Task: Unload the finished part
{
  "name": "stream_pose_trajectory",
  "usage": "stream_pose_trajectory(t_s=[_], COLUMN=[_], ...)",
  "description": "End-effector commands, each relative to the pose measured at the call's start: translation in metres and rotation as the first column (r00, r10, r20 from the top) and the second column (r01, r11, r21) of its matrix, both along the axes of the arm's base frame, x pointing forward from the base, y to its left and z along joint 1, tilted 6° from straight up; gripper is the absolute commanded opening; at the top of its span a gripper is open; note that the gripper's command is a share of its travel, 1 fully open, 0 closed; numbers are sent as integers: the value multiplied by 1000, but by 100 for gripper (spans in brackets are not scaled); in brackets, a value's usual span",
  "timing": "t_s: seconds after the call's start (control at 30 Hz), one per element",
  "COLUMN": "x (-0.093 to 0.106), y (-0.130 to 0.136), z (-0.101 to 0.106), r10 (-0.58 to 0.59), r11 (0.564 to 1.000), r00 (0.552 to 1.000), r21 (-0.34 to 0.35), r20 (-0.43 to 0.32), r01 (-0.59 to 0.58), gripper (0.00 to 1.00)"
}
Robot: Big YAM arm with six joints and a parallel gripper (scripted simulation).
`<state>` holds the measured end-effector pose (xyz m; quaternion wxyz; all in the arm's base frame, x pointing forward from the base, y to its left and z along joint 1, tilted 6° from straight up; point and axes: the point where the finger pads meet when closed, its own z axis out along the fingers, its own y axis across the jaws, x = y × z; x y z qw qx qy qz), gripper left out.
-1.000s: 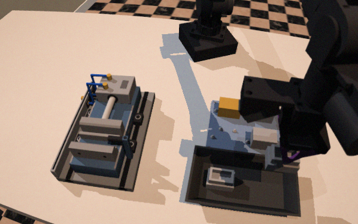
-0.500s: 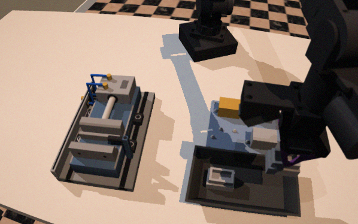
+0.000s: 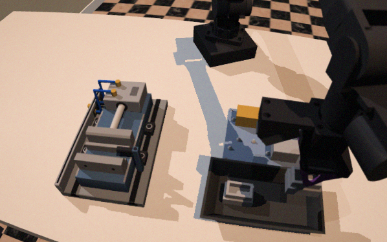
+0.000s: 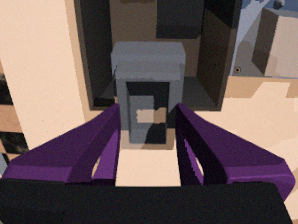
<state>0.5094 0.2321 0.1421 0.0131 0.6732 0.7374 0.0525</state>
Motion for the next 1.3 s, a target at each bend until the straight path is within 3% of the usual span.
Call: stream_pose_trajectory(t_s=[0.0, 0.27, 0.33, 0.37, 0.43, 0.83, 0.9, 0.93, 1.03, 1.27], x=[4, 4, 4, 5, 5, 6, 6, 7, 6, 6], y=[-1, 1, 1, 1, 1, 4, 4, 5, 5, 6], z=[-9, -25, -25, -15, -32, -55, -55, -37, -61, -70], r10=[12, 14, 14, 14, 15, 18, 18, 18, 18, 19], r11=[1000, 1000, 1000, 1000, 1000, 1000, 1000, 1000, 1000, 1000], r00=[1000, 1000, 1000, 1000, 1000, 1000, 1000, 999, 1000, 1000], r21=[-2, -2, -2, 7, -2, -2, -2, 12, -2, -3], r20=[3, 3, 3, 23, 3, 2, 2, 35, 2, 1], r01=[-12, -14, -14, -14, -15, -18, -18, -18, -18, -19], gripper=[0, 0, 0, 0, 0, 0, 0, 0, 0, 0])
